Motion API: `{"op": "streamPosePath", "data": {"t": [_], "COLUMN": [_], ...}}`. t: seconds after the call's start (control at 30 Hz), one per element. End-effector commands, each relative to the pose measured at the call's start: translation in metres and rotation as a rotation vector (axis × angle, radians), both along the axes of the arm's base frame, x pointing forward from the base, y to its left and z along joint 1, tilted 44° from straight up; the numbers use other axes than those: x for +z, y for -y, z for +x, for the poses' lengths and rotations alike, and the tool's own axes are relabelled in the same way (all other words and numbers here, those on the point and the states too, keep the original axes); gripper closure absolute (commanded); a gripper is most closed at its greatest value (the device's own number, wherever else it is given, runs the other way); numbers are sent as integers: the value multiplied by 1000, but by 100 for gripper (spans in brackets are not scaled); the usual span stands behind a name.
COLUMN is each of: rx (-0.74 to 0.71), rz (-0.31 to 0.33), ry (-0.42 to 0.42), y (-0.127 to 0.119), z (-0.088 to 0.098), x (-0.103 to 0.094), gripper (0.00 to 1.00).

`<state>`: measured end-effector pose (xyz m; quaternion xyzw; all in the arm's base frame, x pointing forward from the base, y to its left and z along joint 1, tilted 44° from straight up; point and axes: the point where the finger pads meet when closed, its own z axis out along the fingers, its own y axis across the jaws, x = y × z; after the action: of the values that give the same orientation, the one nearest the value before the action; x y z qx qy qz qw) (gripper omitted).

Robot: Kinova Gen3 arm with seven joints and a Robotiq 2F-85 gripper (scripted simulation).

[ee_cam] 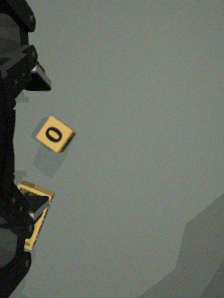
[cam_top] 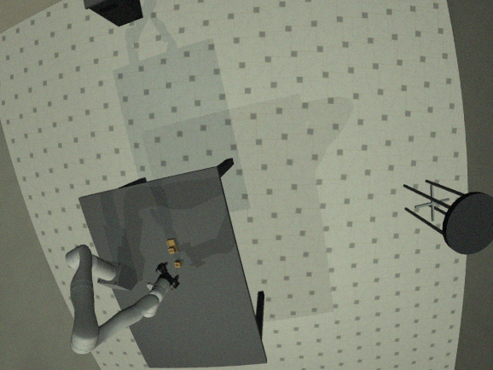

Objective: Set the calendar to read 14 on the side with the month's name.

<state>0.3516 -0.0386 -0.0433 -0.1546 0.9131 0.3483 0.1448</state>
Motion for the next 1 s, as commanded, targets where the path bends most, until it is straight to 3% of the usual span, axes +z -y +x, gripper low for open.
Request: {"op": "streamPosePath", "data": {"t": [0.0, 0.4, 0.47, 0.7, 0.9, 0.93, 0.97], "rx": [70, 536, 536, 661, 680, 680, 680], "rz": [-8, -132, -132, -175, -182, -182, -182], "ry": [76, 531, 531, 655, 673, 673, 673], "y": [2, 9, 9, 14, 14, 14, 14], "z": [-1, 1, 1, 4, 4, 4, 4], "x": [1, 4, 4, 4, 4, 4, 4], "gripper": [0, 0, 0, 0, 0, 52, 52]}}
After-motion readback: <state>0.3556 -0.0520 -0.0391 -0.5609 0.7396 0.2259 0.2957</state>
